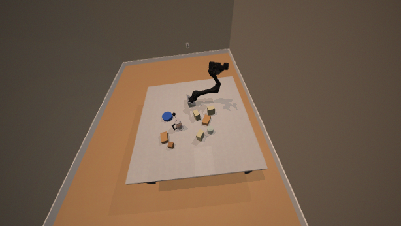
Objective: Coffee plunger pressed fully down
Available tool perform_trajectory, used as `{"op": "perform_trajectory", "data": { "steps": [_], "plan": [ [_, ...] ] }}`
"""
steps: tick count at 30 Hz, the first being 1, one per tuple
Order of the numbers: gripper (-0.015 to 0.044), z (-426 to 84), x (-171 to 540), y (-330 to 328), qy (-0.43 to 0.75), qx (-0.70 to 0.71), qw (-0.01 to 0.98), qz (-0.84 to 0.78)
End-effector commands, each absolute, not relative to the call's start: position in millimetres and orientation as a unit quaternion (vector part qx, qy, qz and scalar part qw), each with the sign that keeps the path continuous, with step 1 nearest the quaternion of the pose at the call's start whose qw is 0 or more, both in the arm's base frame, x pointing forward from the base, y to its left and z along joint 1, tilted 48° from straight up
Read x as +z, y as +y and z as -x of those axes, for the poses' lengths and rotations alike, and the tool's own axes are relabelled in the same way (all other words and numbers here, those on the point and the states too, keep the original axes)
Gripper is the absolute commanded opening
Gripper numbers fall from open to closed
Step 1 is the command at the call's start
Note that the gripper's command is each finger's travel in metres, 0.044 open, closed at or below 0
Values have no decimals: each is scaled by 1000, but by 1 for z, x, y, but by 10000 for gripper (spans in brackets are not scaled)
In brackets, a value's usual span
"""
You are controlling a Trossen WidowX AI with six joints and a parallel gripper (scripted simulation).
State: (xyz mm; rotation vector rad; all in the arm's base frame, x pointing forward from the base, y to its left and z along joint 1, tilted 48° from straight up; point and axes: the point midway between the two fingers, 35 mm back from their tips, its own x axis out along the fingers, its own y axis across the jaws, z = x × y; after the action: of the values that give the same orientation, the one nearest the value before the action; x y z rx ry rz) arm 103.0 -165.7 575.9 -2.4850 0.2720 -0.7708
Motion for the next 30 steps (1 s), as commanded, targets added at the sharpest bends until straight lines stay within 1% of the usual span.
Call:
{"op": "perform_trajectory", "data": {
  "steps": [1,3,6,12,17,20,24,27,30],
  "plan": [
    [440,-104,564,-201,86,-302,365,876],
    [440,-105,555,-221,82,-306,426,848],
    [440,-109,531,-262,78,-309,542,778],
    [440,-128,461,-333,81,-294,749,588],
    [440,-145,400,-370,95,-278,860,418],
    [440,-159,358,-386,108,-262,911,299],
    [440,-178,300,-398,134,-240,953,129],
    [440,-196,251,-398,161,-218,962,-8],
    [440,-211,203,-391,195,-197,950,-142]
  ]
}}
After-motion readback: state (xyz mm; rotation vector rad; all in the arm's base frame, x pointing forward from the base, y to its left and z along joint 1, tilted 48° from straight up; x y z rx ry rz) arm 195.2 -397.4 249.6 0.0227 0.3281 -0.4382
